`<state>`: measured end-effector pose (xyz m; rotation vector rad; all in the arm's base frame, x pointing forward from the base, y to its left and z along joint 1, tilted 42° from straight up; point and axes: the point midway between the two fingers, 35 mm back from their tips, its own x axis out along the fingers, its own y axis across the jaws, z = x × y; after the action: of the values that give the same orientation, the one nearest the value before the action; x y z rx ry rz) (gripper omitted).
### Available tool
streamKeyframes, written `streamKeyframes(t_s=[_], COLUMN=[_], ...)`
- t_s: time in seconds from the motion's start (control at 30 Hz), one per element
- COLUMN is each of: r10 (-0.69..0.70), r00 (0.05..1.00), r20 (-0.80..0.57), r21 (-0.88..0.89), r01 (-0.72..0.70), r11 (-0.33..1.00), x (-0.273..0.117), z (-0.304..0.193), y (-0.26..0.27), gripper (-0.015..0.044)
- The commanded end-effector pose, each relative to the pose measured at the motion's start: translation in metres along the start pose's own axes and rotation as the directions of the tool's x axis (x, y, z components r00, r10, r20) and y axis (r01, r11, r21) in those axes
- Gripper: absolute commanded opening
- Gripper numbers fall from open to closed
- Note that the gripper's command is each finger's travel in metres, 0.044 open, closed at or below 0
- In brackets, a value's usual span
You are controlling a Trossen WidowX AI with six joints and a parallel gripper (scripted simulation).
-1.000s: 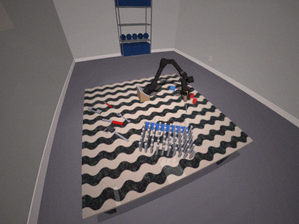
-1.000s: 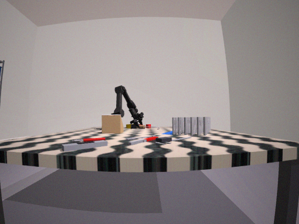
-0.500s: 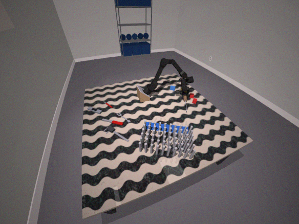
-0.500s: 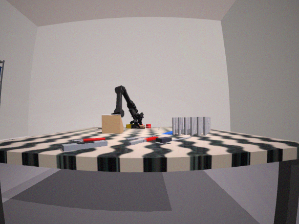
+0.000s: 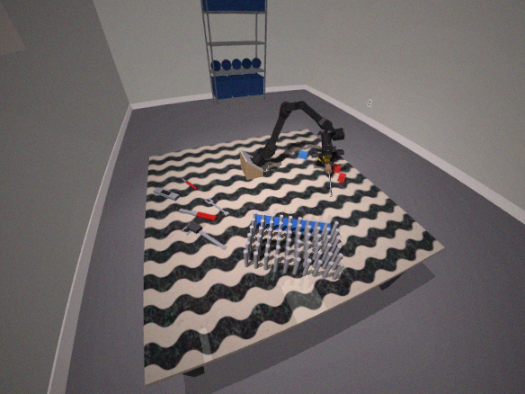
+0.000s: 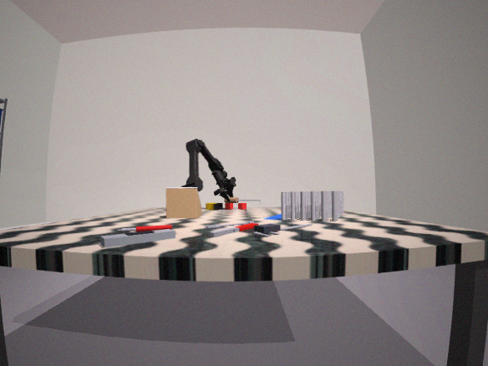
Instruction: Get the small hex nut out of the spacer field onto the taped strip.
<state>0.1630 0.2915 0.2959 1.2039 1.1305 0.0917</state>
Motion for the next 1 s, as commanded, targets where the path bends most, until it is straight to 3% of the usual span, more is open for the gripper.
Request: streamKeyframes(t_s=[0.0,0.53,0.97], r10=[0.016,0.018,-0.038], r00=[1.0,1.0,0.999], r20=[-0.003,-0.002,0.021], r21=[0.0,-0.006,-0.04], r01=[-0.016,-0.018,0.038], r11=[1.0,1.0,0.998], x=[-0.025,-0.113,-0.094], z=[0.01,0.044,0.065], y=[0.012,0.023,0.015], gripper=[0.0,0.0,0.0])
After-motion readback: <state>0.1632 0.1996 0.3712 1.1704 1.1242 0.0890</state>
